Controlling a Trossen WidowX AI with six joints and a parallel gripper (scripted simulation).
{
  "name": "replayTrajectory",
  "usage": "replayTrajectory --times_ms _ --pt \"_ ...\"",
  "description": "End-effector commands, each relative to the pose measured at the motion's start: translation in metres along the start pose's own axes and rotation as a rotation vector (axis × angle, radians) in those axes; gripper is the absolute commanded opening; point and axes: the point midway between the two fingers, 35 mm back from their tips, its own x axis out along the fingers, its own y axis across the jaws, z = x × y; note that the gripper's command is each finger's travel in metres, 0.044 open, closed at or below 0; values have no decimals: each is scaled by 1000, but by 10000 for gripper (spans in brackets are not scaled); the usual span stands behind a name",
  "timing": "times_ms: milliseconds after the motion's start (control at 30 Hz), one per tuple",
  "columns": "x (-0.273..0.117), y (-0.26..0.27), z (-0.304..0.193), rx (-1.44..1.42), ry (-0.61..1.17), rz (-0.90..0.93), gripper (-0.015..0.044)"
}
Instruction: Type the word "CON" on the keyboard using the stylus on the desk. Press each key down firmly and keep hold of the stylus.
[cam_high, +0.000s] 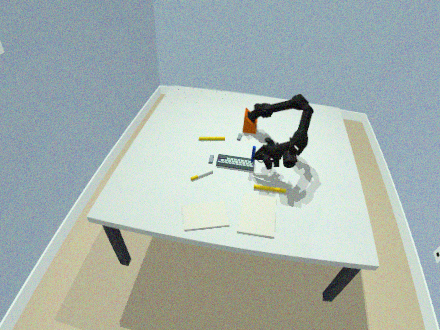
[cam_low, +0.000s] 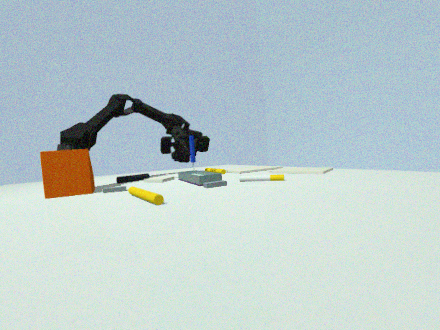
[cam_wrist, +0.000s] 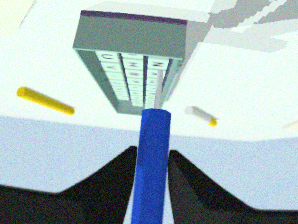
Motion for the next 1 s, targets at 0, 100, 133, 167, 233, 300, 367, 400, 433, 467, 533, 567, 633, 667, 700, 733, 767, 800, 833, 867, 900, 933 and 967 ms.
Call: replayTrajectory --times_ms 0,100,133,167,233,300,367,400,433,467,533,567,633,667,700,733,767,800,833,867,900,933,967 --pt "0 0 2 3 -2 -3 81" --pt "0 1 2 3 -2 -2 81" --pt "0 1 2 3 -2 -2 81" --pt "0 1 2 3 -2 -2 81" --pt "0 1 2 3 -2 -2 81" --pt "0 1 3 3 -2 -2 81" --pt "1 1 4 3 -2 -2 81" --pt "1 1 4 3 -2 -2 81" --pt "1 1 4 3 -2 -2 81" --pt "1 1 5 3 -2 -2 81" --pt "1 1 5 3 -2 -2 81" --pt "2 1 6 3 -2 -2 81" --pt "2 1 6 3 -2 -2 81" --pt "2 1 6 3 -2 -2 81" --pt "2 1 7 3 -2 -2 81" --pt "2 1 7 3 -2 -2 81" --pt "3 1 7 3 -2 -2 81" --pt "3 1 8 3 -2 -2 81" --pt "3 1 8 3 -2 -2 81" --pt "3 1 8 3 -2 -2 81" --pt "3 1 8 3 -2 -2 81" --pt "3 1 8 3 -2 -2 81" --pt "3 1 8 3 -2 -2 81"
